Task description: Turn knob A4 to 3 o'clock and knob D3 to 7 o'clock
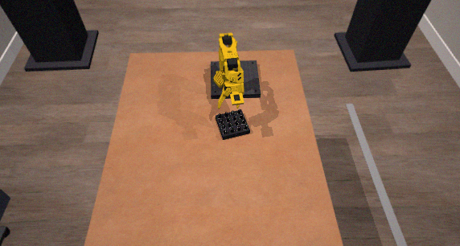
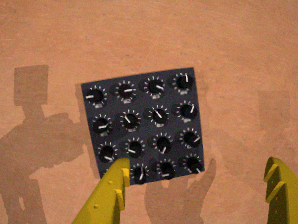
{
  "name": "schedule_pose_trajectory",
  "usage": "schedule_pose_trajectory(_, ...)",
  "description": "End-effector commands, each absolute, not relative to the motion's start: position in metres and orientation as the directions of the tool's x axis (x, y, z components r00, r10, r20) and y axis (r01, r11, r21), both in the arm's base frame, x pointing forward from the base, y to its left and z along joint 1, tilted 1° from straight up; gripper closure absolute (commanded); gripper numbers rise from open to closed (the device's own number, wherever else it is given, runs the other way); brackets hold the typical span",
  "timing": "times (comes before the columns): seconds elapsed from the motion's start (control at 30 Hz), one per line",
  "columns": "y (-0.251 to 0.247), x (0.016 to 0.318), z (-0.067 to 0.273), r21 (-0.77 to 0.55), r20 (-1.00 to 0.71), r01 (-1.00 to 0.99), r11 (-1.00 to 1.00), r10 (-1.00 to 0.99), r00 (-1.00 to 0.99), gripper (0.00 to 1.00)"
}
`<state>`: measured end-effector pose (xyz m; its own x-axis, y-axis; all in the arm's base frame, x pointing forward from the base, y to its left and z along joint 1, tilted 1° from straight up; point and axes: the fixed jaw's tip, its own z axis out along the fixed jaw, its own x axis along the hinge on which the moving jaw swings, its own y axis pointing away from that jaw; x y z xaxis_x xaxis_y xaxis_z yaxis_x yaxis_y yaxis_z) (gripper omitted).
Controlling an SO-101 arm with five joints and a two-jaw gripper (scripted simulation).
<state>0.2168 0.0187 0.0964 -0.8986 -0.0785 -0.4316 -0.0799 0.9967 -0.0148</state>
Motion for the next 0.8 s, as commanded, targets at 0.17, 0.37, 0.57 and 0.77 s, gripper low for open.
schedule_pose_trajectory(0.17,0.0171,0.2191,0.0957,-0.01,-0.432,-0.063,0.998,-0.061,-0.9,0.6)
schedule_pose_trajectory(0.37,0.0171,0.2191,0.0957,-0.01,-0.432,-0.063,0.998,-0.061,-0.9,0.6)
schedule_pose_trajectory(0.57,0.0171,0.2191,0.0957,-0.01,-0.432,-0.063,0.998,-0.061,-0.9,0.6)
schedule_pose_trajectory(0.77,0.0188,0.2154,0.0949,-0.013,-0.421,-0.08,0.997,-0.078,-0.904,0.6)
